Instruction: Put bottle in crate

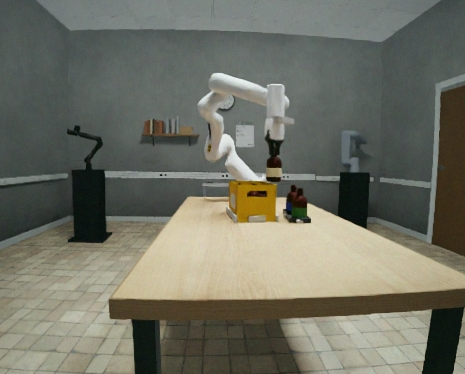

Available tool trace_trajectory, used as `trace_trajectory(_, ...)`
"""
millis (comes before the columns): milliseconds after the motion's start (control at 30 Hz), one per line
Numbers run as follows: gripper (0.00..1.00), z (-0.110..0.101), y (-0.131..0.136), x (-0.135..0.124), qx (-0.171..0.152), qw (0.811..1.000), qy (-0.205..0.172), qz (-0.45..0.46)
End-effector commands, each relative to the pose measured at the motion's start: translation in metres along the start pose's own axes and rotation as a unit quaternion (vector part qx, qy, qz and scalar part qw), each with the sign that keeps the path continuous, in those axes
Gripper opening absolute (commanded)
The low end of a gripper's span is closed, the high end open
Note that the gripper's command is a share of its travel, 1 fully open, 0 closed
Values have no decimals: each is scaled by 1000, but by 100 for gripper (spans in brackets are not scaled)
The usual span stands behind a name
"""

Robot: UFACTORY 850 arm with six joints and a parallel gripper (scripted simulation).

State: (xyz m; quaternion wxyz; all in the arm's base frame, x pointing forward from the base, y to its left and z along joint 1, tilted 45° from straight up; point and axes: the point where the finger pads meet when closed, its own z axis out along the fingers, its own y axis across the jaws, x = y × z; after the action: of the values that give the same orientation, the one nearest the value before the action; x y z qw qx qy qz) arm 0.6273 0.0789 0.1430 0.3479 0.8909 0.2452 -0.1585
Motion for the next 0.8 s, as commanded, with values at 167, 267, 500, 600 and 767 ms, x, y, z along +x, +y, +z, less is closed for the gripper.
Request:
trace_trajectory(167,0,-1,19,-9,0,1000,1,0)
trace_trajectory(267,0,-1,26,-12,0,1000,1,0)
trace_trajectory(500,0,-1,37,-18,0,1000,1,0)
trace_trajectory(600,0,-1,44,-21,0,1000,1,0)
trace_trajectory(767,0,-1,56,-26,0,1000,1,0)
